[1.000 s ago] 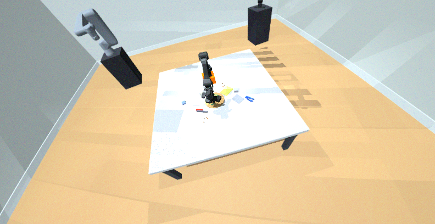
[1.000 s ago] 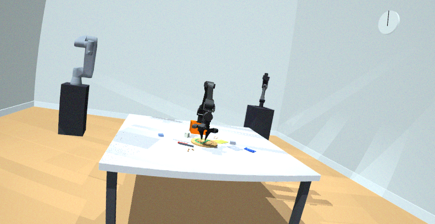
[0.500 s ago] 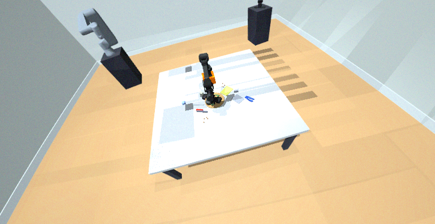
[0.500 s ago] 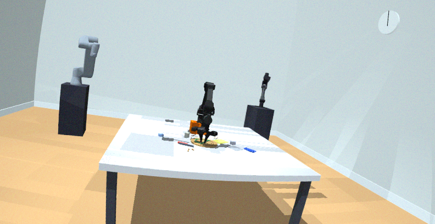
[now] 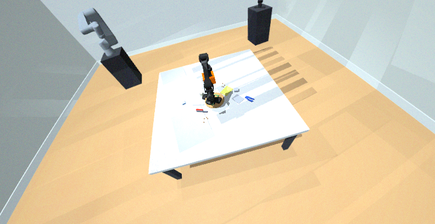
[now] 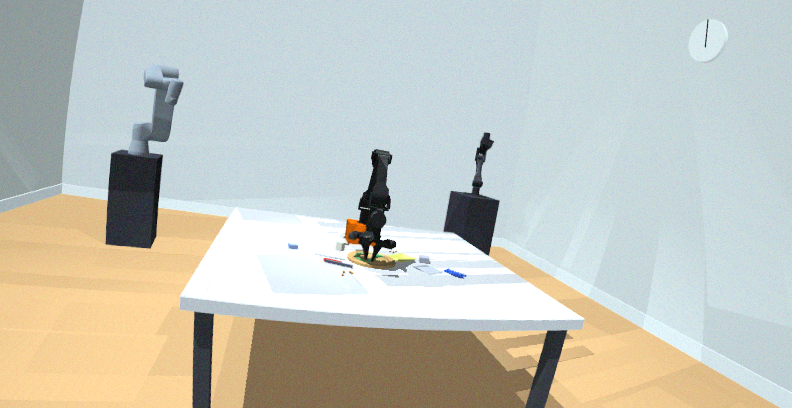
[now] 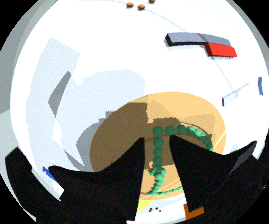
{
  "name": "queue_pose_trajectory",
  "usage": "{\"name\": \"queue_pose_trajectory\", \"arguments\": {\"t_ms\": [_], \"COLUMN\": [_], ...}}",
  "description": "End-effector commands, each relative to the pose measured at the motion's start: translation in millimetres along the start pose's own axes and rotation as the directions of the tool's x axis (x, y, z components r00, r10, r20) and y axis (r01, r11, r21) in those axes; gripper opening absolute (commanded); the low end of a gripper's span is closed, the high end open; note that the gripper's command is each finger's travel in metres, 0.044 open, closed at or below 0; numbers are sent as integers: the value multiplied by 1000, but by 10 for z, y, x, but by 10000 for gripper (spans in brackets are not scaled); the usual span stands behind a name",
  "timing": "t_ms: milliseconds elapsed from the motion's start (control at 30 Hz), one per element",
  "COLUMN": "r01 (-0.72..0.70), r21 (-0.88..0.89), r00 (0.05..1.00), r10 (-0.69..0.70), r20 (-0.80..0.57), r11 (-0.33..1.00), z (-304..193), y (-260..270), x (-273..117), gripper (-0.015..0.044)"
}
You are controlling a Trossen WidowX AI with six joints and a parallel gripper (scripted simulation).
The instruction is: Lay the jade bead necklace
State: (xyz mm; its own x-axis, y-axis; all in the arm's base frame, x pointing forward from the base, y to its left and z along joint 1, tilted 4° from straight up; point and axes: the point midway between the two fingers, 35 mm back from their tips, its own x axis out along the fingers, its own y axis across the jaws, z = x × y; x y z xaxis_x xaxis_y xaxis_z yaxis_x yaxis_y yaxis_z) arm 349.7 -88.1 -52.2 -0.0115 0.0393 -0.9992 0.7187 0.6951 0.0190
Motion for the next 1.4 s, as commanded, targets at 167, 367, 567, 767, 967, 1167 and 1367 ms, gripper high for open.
{"name": "queue_pose_trajectory", "arguments": {"t_ms": [167, 367, 567, 767, 967, 1167, 1367], "r01": [0, 0, 0, 0, 0, 3, 5], "r21": [0, 0, 0, 0, 0, 1, 2], "r00": [1000, 1000, 1000, 1000, 1000, 1000, 1000], "r10": [0, 0, 0, 0, 0, -3, -5], "r20": [0, 0, 0, 0, 0, -3, -5], "r11": [1000, 1000, 1000, 1000, 1000, 1000, 1000], "z": [0, 0, 0, 0, 0, -9, -4], "y": [0, 0, 0, 0, 0, -7, 8], "x": [0, 0, 0, 0, 0, -41, -61], "gripper": [0, 0, 0, 0, 0, 0, 0]}}
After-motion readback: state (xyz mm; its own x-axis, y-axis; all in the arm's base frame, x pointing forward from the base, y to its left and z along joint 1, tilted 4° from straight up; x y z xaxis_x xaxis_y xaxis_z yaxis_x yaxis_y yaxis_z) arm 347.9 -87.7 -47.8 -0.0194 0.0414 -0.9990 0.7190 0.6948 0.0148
